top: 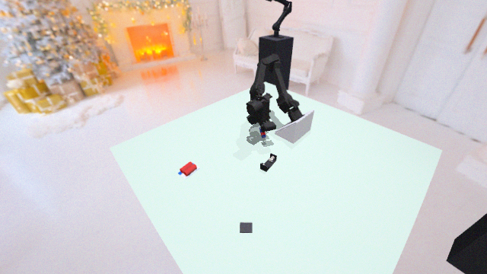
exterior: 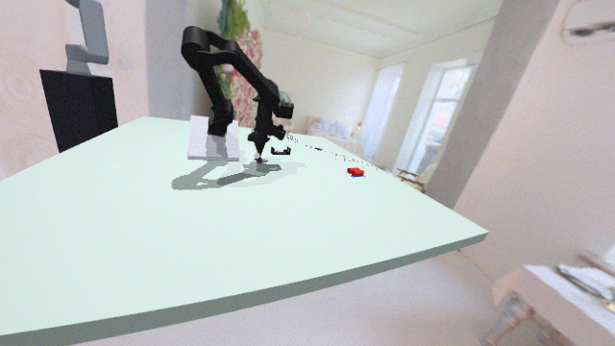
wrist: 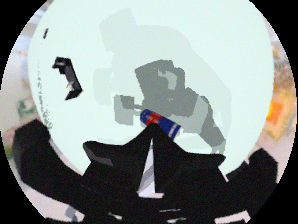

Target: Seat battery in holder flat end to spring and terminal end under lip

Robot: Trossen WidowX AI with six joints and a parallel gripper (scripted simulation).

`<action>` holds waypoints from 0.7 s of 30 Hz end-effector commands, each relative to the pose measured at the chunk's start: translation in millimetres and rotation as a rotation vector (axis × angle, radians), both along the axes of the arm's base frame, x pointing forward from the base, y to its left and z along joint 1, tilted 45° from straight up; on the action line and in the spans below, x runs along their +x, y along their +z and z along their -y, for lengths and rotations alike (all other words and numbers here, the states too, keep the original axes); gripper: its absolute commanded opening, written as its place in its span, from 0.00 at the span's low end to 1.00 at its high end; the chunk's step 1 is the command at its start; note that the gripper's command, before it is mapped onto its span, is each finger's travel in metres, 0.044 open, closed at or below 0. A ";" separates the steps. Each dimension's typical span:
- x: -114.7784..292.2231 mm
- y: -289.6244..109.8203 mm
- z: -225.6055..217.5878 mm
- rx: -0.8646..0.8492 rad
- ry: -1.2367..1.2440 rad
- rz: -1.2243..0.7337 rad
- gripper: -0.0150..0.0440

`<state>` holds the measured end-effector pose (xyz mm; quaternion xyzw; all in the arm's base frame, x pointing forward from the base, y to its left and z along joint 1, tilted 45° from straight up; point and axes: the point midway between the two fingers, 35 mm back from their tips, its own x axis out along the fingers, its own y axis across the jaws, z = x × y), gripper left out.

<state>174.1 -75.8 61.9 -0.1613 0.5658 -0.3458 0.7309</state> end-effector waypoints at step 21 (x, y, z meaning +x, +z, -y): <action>-6.2 45.5 -46.8 0.007 0.004 -0.006 0.25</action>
